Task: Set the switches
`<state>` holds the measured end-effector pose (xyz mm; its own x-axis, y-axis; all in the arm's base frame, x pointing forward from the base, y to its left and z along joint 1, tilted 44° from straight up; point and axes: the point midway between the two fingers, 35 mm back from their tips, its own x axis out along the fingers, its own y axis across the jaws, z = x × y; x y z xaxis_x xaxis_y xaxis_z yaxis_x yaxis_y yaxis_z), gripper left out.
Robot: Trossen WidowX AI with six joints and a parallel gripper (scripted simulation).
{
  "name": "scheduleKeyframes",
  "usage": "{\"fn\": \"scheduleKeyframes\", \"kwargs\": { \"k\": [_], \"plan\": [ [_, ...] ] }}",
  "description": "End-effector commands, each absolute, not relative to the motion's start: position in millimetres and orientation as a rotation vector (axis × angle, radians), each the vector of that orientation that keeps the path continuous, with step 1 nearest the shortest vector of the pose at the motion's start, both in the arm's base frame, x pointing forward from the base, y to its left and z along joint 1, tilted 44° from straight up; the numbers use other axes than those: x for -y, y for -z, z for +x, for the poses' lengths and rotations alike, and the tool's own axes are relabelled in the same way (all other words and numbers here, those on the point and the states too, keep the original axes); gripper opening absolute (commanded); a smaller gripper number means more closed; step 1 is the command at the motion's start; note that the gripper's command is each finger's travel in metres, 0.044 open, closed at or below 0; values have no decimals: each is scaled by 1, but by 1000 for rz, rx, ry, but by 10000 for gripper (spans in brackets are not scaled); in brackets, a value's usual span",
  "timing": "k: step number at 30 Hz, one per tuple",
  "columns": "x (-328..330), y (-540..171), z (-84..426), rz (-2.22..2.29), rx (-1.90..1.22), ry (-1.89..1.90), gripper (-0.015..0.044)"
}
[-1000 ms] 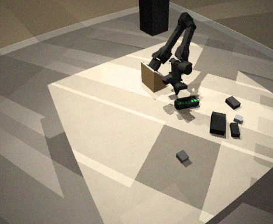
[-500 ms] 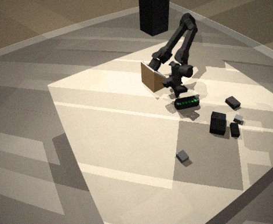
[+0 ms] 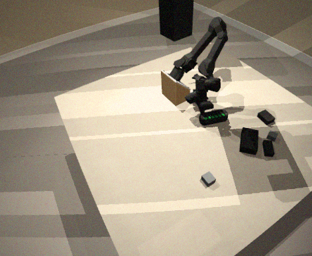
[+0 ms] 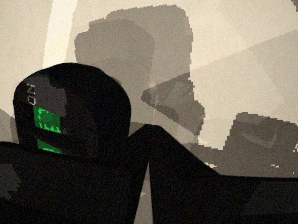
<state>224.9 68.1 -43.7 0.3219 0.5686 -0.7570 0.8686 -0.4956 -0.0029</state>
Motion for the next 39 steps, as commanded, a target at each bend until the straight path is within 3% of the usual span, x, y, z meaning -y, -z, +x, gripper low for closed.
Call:
{"fn": "scheduleKeyframes", "kwargs": {
  "k": [1,39],
  "plan": [
    [-73,49,222,2187,-1276,1016,0],
    [-73,55,232,2189,-1276,1015,0]
  ]
}}
